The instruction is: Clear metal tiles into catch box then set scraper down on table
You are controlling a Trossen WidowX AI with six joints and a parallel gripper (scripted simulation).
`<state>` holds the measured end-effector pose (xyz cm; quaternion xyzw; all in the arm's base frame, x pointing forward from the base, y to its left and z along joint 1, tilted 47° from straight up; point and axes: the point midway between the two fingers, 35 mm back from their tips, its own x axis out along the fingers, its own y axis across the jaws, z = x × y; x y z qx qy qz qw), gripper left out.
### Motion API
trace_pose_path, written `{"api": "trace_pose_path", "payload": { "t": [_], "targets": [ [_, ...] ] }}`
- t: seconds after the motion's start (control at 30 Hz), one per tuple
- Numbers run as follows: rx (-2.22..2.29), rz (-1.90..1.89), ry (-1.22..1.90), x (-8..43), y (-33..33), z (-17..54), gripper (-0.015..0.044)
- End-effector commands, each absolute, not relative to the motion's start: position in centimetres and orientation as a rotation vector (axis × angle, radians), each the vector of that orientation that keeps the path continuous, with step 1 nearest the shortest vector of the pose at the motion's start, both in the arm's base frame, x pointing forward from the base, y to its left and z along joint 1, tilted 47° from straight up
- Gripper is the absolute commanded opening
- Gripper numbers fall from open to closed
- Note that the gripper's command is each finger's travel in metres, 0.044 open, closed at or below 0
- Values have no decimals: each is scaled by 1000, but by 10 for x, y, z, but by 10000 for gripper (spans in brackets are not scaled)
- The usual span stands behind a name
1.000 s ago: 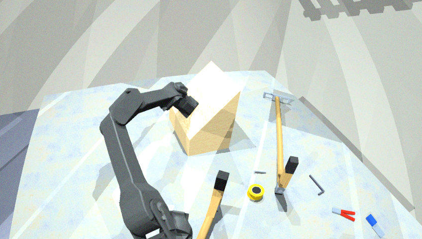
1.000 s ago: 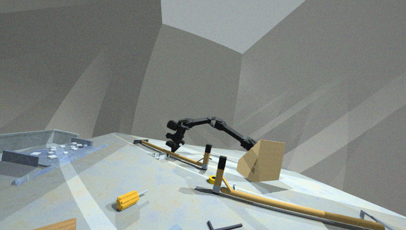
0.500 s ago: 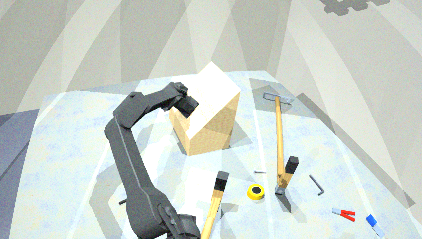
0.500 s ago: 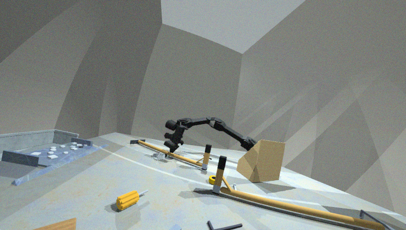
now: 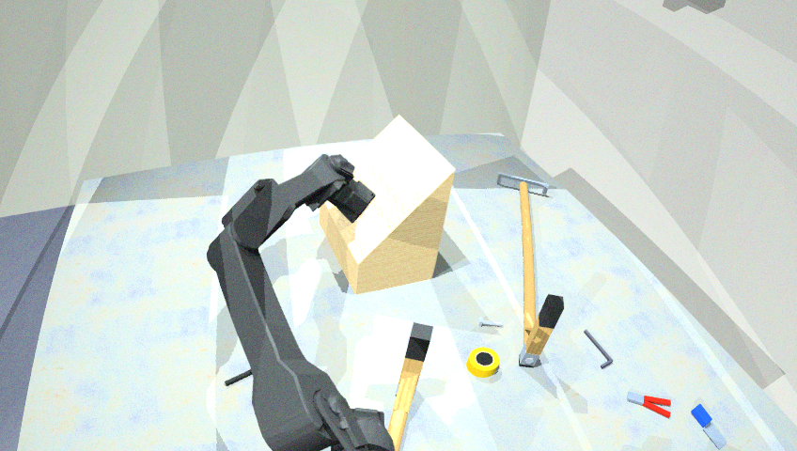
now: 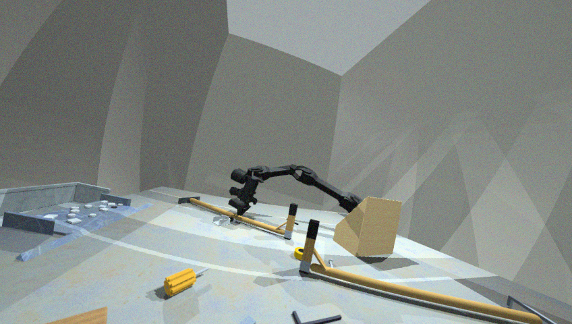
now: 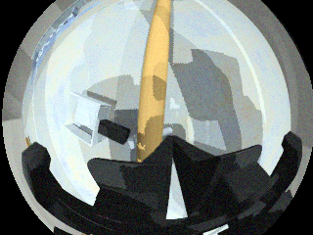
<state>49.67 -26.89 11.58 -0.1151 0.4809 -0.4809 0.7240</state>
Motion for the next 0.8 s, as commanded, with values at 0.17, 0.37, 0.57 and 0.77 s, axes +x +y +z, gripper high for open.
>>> {"api": "trace_pose_path", "payload": {
  "t": [0.17, 0.37, 0.57, 0.77],
  "targets": [
    [-254, -1057, 1065, 504, -263, 107, 0],
    [-254, -1057, 1065, 508, -260, 104, 0],
    [-243, -1069, 1043, 508, -254, 118, 0],
    [-222, -1082, 1012, 511, -237, 133, 0]
  ]
}}
